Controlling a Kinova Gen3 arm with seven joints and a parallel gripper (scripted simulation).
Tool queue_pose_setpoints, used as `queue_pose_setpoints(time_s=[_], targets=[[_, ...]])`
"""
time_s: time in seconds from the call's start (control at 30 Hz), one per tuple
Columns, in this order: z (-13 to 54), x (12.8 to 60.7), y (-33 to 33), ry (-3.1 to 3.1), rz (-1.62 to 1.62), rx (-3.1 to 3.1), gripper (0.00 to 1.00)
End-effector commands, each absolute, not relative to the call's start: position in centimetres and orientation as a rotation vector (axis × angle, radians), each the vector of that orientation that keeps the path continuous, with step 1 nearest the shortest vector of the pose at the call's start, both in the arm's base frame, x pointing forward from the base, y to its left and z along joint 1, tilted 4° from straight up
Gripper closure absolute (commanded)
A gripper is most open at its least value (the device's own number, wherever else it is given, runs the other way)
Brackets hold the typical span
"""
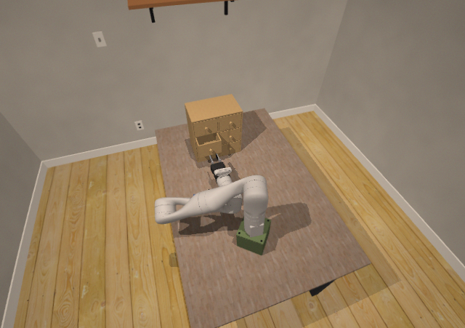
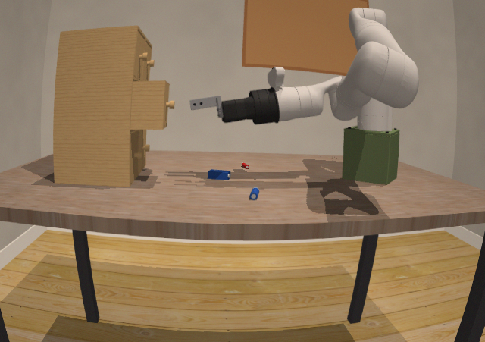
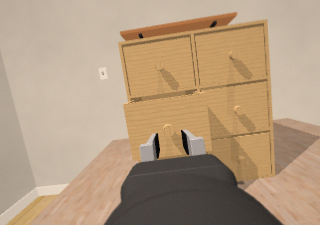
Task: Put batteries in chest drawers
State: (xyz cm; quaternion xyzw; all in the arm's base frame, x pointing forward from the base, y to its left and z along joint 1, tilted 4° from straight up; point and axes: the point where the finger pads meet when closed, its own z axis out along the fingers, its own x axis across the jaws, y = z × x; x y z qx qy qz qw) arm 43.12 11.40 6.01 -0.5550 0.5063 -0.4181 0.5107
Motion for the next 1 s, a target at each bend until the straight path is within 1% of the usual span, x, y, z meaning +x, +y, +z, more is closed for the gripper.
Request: queue_pose_setpoints(time_s=[0.0,0.97], targets=[[6.01,43.05,11.45,1.215,-1.007,-1.340,0.33],[6.13,42.71,12.38,1.215,-1.007,-1.340,0.33]])
